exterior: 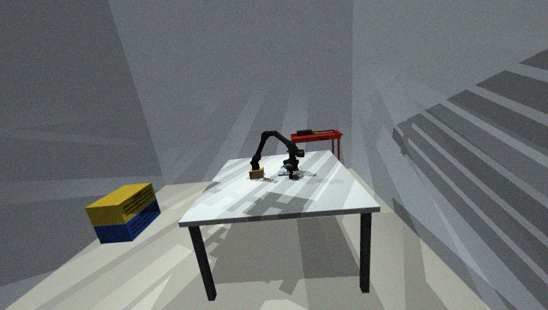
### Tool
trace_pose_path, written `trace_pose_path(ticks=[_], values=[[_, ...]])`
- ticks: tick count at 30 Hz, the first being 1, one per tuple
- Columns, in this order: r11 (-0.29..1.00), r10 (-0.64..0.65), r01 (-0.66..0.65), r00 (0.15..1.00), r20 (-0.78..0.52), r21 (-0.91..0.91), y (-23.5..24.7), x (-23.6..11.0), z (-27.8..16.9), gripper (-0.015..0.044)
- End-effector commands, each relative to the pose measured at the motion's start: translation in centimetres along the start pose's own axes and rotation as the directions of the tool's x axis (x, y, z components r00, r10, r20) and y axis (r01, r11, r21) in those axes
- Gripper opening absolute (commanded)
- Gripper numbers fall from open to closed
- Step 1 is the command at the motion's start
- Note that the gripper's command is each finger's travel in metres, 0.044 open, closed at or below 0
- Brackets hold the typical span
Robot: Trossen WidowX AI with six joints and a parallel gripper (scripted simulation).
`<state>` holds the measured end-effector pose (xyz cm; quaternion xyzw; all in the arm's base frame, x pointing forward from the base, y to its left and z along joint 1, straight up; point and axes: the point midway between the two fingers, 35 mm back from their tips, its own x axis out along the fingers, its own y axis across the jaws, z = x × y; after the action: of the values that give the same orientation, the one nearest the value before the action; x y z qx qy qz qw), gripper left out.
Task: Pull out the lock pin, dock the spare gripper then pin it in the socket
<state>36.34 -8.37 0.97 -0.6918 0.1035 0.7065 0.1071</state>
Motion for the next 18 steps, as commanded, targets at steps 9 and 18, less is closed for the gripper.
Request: trace_pose_path(ticks=[9,18], values=[[1.0,0.0,0.0,1.0,0.005,0.0,0.0,-0.65,0.1,0.044],[1.0,0.0,0.0,1.0,0.005,0.0,0.0,-0.65,0.1,0.044]])
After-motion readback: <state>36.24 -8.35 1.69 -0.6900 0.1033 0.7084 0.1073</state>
